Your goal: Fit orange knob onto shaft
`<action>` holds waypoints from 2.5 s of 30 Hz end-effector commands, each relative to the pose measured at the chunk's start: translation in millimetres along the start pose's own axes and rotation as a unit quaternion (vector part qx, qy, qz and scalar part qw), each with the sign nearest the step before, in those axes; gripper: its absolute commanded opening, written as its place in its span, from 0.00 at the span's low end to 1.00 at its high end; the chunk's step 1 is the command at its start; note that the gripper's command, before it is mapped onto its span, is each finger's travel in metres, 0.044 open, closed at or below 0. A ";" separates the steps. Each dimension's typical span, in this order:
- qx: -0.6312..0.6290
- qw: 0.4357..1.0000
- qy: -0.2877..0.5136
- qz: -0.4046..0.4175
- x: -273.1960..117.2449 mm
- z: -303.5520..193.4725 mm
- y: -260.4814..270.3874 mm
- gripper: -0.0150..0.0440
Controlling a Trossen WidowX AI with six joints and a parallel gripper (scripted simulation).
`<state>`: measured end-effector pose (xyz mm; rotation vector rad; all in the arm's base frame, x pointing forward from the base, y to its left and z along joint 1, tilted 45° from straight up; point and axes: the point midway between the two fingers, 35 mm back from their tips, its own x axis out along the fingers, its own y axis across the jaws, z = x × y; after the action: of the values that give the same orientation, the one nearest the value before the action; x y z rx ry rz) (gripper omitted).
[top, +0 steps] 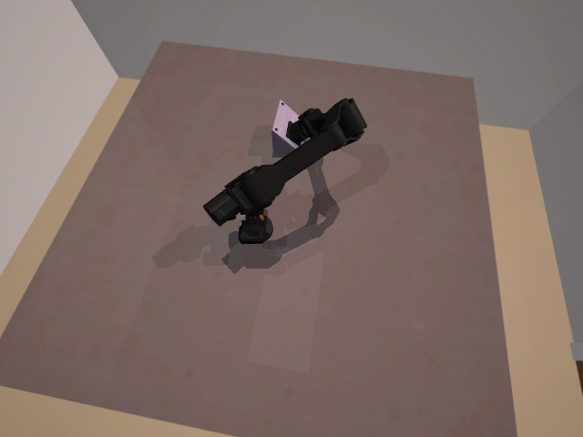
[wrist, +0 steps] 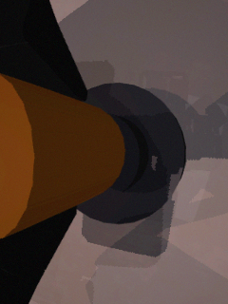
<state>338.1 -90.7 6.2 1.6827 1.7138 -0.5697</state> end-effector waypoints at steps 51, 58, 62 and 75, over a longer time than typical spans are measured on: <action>-0.209 0.978 -0.003 0.004 -5.5 2.5 2.6 0.25; -0.209 0.978 -0.003 0.004 0.9 1.9 3.5 0.25; -0.209 0.978 -0.003 0.004 0.7 2.0 3.9 0.25; -0.252 0.968 -0.003 0.003 -4.7 1.5 1.9 0.25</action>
<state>339.2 -91.7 5.9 1.3610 1.6890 -0.1628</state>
